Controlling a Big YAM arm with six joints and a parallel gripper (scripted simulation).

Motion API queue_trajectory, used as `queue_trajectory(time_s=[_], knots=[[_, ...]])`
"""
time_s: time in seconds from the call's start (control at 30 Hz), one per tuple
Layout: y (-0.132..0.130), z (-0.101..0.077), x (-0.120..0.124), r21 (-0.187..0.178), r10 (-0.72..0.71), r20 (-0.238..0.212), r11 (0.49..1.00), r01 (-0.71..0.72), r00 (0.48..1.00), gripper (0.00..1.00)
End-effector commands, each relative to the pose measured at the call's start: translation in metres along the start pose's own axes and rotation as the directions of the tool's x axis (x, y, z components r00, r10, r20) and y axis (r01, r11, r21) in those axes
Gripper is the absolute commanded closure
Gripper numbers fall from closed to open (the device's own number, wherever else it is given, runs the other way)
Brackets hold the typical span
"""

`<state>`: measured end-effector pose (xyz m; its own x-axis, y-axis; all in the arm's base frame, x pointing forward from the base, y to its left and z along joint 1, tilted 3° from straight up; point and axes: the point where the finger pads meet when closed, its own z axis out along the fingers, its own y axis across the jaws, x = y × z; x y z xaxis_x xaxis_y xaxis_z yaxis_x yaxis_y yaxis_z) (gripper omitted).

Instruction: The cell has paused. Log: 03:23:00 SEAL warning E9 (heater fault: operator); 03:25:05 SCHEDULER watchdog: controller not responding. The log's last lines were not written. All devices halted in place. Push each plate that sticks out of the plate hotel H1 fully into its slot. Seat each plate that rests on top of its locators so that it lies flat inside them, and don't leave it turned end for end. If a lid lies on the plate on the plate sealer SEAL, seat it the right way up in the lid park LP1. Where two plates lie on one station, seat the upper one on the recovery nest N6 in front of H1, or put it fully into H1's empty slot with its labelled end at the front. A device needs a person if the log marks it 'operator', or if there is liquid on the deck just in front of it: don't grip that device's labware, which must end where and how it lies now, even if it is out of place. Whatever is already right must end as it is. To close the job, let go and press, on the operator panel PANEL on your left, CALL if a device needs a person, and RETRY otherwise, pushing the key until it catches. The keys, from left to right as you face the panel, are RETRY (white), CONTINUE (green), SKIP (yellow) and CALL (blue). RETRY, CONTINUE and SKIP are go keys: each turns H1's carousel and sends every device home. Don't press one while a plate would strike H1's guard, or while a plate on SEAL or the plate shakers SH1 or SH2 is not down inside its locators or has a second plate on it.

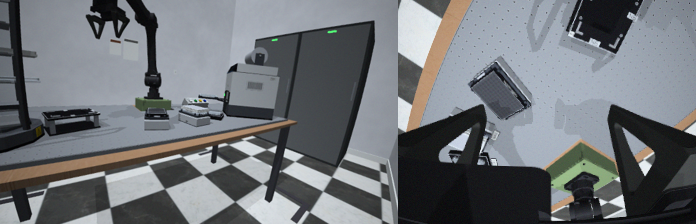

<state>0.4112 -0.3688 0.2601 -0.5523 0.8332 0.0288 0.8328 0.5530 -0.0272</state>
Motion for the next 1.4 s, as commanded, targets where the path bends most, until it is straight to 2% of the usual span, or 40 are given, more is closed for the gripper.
queue_trajectory(time_s=[0.0,1.37], knots=[[-0.010,-0.015,-0.015,-0.004,-0.015,0.027,1.000,0.015,1.000,0.00],[-0.128,-0.015,-0.061,0.004,-0.014,0.037,1.000,0.014,0.999,0.00]])
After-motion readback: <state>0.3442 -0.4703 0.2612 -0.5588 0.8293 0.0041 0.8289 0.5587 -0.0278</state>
